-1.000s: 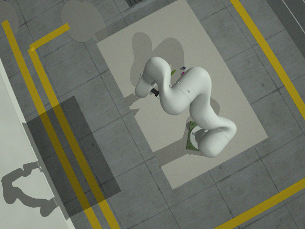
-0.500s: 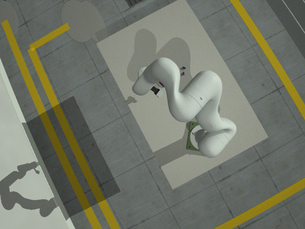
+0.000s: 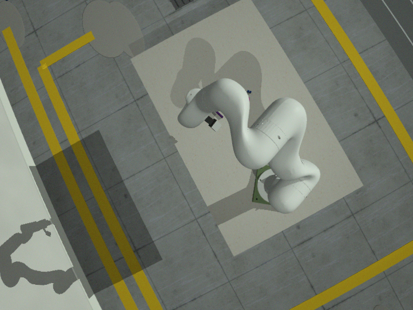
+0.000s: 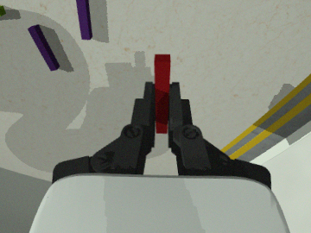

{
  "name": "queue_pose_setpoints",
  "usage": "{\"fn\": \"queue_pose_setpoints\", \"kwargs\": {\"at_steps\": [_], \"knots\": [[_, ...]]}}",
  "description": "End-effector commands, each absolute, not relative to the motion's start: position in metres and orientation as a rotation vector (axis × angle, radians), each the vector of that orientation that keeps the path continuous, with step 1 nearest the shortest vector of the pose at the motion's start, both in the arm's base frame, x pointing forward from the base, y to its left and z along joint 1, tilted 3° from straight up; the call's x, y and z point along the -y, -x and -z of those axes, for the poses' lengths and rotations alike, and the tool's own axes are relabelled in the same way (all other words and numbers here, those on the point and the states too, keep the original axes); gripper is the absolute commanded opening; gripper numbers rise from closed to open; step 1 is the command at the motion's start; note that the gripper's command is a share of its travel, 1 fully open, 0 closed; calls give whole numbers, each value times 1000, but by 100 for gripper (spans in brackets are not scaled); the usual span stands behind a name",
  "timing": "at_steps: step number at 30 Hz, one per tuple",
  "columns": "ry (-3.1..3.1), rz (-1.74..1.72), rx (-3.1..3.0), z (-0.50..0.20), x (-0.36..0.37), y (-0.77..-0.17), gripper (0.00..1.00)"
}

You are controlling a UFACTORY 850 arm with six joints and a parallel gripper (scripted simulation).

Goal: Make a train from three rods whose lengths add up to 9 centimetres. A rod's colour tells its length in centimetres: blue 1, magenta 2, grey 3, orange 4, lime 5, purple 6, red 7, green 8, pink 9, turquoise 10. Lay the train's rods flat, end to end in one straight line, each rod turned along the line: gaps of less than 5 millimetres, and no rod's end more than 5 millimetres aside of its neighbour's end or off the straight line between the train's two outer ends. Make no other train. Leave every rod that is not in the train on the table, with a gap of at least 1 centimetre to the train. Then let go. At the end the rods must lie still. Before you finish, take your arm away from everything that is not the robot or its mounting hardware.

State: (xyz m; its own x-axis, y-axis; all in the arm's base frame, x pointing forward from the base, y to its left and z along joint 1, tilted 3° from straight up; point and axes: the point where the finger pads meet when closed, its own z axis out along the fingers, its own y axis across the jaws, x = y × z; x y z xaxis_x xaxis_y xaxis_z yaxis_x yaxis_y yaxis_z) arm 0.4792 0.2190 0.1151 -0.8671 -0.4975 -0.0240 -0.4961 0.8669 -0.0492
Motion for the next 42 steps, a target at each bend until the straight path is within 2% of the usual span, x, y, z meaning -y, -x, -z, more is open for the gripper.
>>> {"fn": "queue_pose_setpoints", "kwargs": {"at_steps": [1, 18, 34, 42], "knots": [[810, 64, -2996, -117, -213, -484, 4], [1057, 68, -2922, -123, -79, -546, 4], [1254, 73, -2845, -129, 46, -568, 4], [1260, 73, -2842, -129, 50, -568, 4]]}}
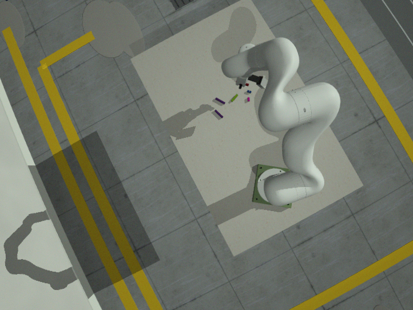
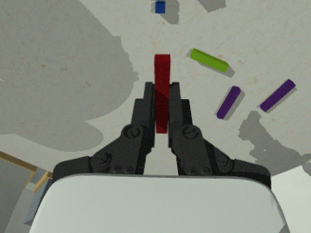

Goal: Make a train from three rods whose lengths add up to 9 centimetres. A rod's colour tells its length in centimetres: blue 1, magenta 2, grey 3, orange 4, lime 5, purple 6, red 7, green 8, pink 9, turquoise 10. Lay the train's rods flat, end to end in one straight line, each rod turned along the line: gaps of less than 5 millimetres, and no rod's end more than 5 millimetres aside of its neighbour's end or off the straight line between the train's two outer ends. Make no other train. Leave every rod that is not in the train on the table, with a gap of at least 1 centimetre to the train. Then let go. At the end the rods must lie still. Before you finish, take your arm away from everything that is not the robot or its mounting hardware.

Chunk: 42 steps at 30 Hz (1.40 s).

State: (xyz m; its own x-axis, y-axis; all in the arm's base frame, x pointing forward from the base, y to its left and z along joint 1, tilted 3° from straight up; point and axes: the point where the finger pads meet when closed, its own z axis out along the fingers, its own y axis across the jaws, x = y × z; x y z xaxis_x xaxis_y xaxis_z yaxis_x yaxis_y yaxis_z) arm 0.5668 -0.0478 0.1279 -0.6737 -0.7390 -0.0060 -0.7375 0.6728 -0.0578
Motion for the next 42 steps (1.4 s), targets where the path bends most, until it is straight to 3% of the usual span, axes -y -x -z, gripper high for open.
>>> {"fn": "queue_pose_setpoints", "kwargs": {"at_steps": [1, 16, 42], "knots": [[1260, 73, -2842, -129, 50, -568, 4], [1261, 72, -2843, -122, 50, -569, 4], [1261, 72, -2843, -42, 53, -574, 4]]}}
